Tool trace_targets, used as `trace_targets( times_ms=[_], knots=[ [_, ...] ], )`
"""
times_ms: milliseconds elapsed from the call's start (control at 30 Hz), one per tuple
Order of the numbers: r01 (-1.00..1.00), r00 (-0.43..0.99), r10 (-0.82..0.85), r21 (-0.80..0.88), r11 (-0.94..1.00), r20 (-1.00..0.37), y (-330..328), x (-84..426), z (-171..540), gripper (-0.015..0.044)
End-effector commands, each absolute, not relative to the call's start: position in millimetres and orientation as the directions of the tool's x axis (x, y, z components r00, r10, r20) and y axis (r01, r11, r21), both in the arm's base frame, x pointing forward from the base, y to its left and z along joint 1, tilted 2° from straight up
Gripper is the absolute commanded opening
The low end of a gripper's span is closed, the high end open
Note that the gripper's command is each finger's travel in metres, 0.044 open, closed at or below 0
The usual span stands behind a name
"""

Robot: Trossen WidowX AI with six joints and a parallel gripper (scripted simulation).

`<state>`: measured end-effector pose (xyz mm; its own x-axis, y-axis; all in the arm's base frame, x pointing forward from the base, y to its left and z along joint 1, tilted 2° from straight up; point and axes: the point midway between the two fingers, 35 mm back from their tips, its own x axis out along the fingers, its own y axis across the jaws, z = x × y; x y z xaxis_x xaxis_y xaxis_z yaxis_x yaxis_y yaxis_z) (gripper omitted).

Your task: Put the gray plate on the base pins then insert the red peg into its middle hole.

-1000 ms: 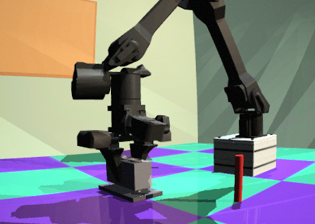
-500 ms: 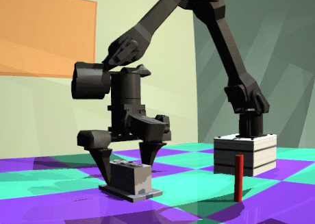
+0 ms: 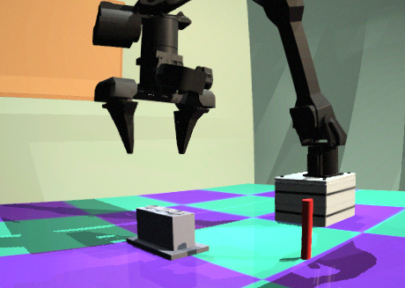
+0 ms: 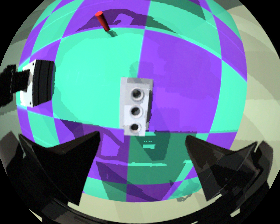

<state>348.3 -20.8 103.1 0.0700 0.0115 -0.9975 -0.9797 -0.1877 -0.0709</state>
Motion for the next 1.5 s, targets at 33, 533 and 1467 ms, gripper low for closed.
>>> trace_targets(
  times_ms=[33, 533, 1467],
  knots=[
    [-0.982, 0.051, 0.019, -0.053, -0.182, -0.999, -19, 345, 104, 0.0440],
    [-0.595, 0.048, 0.030, -0.005, 0.804, -0.998, 69, 308, 105, 0.0440],
    [0.749, 0.041, 0.033, 0.053, 0.661, -0.999, 150, 228, 101, 0.0440]
  ],
)
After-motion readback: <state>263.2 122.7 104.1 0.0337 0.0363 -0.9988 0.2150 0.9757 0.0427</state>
